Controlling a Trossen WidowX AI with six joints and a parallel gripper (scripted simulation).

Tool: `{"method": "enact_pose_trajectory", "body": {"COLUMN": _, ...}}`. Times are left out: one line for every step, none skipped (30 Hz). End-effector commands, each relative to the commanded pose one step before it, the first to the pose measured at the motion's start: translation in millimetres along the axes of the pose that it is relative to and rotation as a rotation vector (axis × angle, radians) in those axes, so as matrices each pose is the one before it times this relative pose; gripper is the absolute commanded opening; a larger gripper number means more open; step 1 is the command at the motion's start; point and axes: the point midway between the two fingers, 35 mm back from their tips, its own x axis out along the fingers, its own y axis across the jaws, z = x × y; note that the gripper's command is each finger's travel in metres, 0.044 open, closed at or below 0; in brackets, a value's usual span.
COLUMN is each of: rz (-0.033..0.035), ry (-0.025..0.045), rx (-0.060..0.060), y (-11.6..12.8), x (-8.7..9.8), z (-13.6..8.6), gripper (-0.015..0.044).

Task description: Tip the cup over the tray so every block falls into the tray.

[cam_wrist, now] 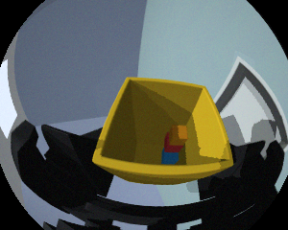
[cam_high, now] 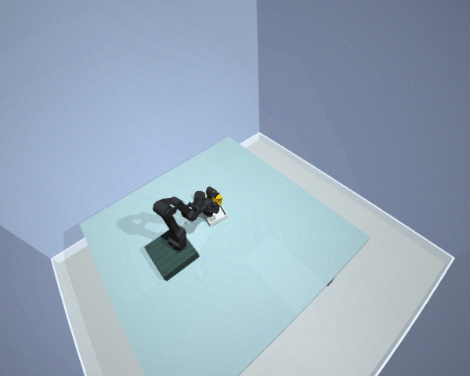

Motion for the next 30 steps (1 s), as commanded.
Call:
{"method": "enact_pose_trajectory", "body": {"rz": 0.00525, "ry": -0.00203, "rx": 0.1071, "y": 1.42, "x": 0.78, "z": 0.15, "gripper": 0.0}}
{"method": "enact_pose_trajectory", "body": {"rz": 0.0, "ry": 0.0, "rx": 0.0219, "y": -0.04, "x": 0.08, "z": -0.02, "gripper": 0.0}}
{"method": "enact_pose_trajectory", "body": {"rz": 0.0, "ry": 0.0, "rx": 0.0219, "y": -0.04, "x": 0.08, "z": -0.01, "gripper": 0.0}}
{"method": "enact_pose_trajectory", "body": {"rz": 0.0, "ry": 0.0, "rx": 0.0219, "y": -0.04, "x": 0.08, "z": -0.01, "gripper": 0.0}}
{"method": "enact_pose_trajectory", "body": {"rz": 0.0, "ry": 0.0, "rx": 0.0219, "y": -0.04, "x": 0.08, "z": -0.01, "gripper": 0.0}}
{"method": "enact_pose_trajectory", "body": {"rz": 0.0, "ry": 0.0, "rx": 0.0219, "y": -0.04, "x": 0.08, "z": -0.01, "gripper": 0.0}}
{"method": "enact_pose_trajectory", "body": {"rz": 0.0, "ry": 0.0, "rx": 0.0219, "y": -0.04, "x": 0.08, "z": -0.01, "gripper": 0.0}}
{"method": "enact_pose_trajectory", "body": {"rz": 0.0, "ry": 0.0, "rx": 0.0219, "y": -0.04, "x": 0.08, "z": -0.01, "gripper": 0.0}}
{"method": "enact_pose_trajectory", "body": {"rz": 0.0, "ry": 0.0, "rx": 0.0219, "y": -0.04, "x": 0.08, "z": -0.01, "gripper": 0.0}}
{"method": "enact_pose_trajectory", "body": {"rz": 0.0, "ry": 0.0, "rx": 0.0219, "y": -0.04, "x": 0.08, "z": -0.01, "gripper": 0.0}}
{"method": "enact_pose_trajectory", "body": {"rz": 0.0, "ry": 0.0, "rx": 0.0219, "y": -0.04, "x": 0.08, "z": -0.01, "gripper": 0.0}}
{"method": "enact_pose_trajectory", "body": {"rz": 0.0, "ry": 0.0, "rx": 0.0219, "y": -0.04, "x": 0.08, "z": -0.01, "gripper": 0.0}}
{"method": "enact_pose_trajectory", "body": {"rz": 0.0, "ry": 0.0, "rx": 0.0219, "y": -0.04, "x": 0.08, "z": 0.0, "gripper": 0.0}}
{"method": "enact_pose_trajectory", "body": {"rz": 0.0, "ry": 0.0, "rx": 0.0219, "y": -0.04, "x": 0.08, "z": 0.0, "gripper": 0.0}}
{"method": "enact_pose_trajectory", "body": {"rz": 0.0, "ry": 0.0, "rx": 0.0219, "y": -0.04, "x": 0.08, "z": 0.0, "gripper": 0.0}}
{"method": "enact_pose_trajectory", "body": {"rz": 0.0, "ry": 0.0, "rx": 0.0219, "y": -0.04, "x": 0.08, "z": 0.0, "gripper": 0.0}}
{"method": "enact_pose_trajectory", "body": {"rz": 0.0, "ry": 0.0, "rx": 0.0219, "y": -0.04, "x": 0.08, "z": 0.0, "gripper": 0.0}}
{"method": "enact_pose_trajectory", "body": {"rz": 0.0, "ry": 0.0, "rx": 0.0219, "y": -0.04, "x": 0.08, "z": 0.0, "gripper": 0.0}}
{"method": "enact_pose_trajectory", "body": {"rz": 0.0, "ry": 0.0, "rx": 0.0219, "y": -0.04, "x": 0.08, "z": 0.0, "gripper": 0.0}}
{"method": "enact_pose_trajectory", "body": {"rz": 0.0, "ry": 0.0, "rx": 0.0219, "y": -0.04, "x": 0.08, "z": 0.0, "gripper": 0.0}}
{"method": "enact_pose_trajectory", "body": {"rz": 0.0, "ry": 0.0, "rx": 0.0219, "y": -0.04, "x": 0.08, "z": 0.0, "gripper": 0.0}}
{"method": "enact_pose_trajectory", "body": {"rz": 0.0, "ry": 0.0, "rx": 0.0219, "y": -0.04, "x": 0.08, "z": 0.0, "gripper": 0.0}}
{"method": "enact_pose_trajectory", "body": {"rz": 0.0, "ry": 0.0, "rx": 0.0219, "y": -0.04, "x": 0.08, "z": 0.0, "gripper": 0.0}}
{"method": "enact_pose_trajectory", "body": {"rz": 0.0, "ry": 0.0, "rx": 0.0219, "y": -0.04, "x": 0.08, "z": 0.0, "gripper": 0.0}}
{"method": "enact_pose_trajectory", "body": {"rz": 0.0, "ry": 0.0, "rx": 0.0219, "y": -0.04, "x": 0.08, "z": 0.0, "gripper": 0.0}}
{"method": "enact_pose_trajectory", "body": {"rz": 0.0, "ry": 0.0, "rx": 0.0219, "y": -0.04, "x": 0.08, "z": 0.0, "gripper": 0.0}}
{"method": "enact_pose_trajectory", "body": {"rz": 0.0, "ry": 0.0, "rx": 0.0219, "y": -0.04, "x": 0.08, "z": 0.01, "gripper": 0.0}}
{"method": "enact_pose_trajectory", "body": {"rz": 0.0, "ry": 0.0, "rx": 0.0219, "y": -0.04, "x": 0.08, "z": 0.01, "gripper": 0.0}}
{"method": "enact_pose_trajectory", "body": {"rz": 0.0, "ry": 0.0, "rx": 0.0219, "y": -0.04, "x": 0.08, "z": 0.01, "gripper": 0.0}}
{"method": "enact_pose_trajectory", "body": {"rz": 0.0, "ry": 0.0, "rx": 0.0219, "y": -0.04, "x": 0.08, "z": 0.01, "gripper": 0.0}}
